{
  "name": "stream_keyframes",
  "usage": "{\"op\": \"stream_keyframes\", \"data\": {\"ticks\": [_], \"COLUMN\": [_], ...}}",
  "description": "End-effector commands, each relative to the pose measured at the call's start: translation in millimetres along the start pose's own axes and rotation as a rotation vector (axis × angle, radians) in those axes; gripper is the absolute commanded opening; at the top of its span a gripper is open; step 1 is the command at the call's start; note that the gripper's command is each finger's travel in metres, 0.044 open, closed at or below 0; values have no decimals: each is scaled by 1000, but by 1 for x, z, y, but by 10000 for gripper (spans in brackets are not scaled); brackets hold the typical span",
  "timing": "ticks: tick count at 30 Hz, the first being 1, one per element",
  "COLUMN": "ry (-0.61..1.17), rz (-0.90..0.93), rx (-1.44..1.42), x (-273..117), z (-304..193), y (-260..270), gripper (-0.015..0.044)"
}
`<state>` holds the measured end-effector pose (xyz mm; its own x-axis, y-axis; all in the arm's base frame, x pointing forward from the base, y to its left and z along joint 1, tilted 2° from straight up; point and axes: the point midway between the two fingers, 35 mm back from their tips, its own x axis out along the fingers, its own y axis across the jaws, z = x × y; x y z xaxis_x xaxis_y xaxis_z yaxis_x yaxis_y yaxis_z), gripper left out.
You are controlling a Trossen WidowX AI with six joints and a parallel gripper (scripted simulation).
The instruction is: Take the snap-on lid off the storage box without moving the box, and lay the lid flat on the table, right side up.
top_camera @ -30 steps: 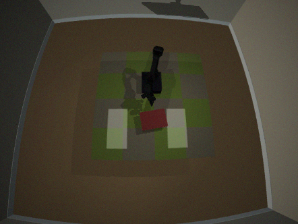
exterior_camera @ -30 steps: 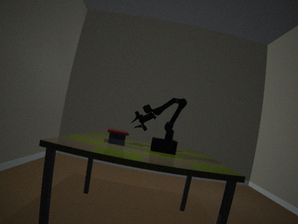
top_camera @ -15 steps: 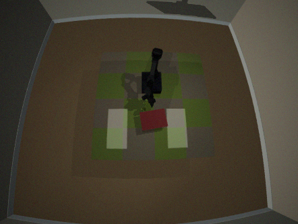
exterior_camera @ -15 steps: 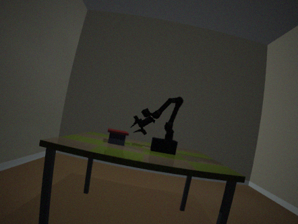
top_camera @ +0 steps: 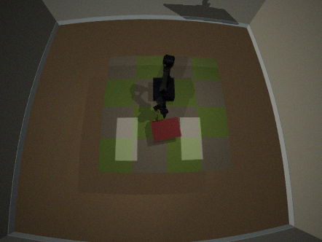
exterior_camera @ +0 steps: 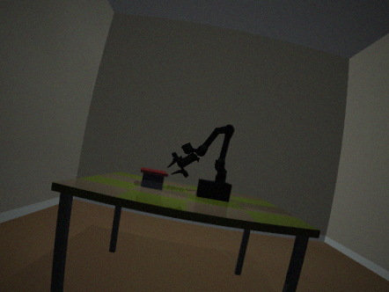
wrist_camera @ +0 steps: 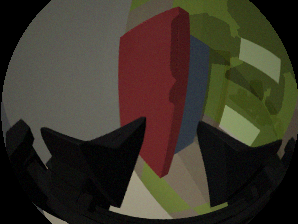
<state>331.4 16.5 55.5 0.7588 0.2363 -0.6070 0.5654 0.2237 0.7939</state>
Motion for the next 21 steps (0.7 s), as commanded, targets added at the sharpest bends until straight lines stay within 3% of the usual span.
{"op": "stream_keyframes", "data": {"ticks": [1,21], "ry": [-3,-3], "rz": [1,4], "rx": [3,4], "x": [6,37], "z": [1,-1], "y": [1,-1], "gripper": [235,235]}}
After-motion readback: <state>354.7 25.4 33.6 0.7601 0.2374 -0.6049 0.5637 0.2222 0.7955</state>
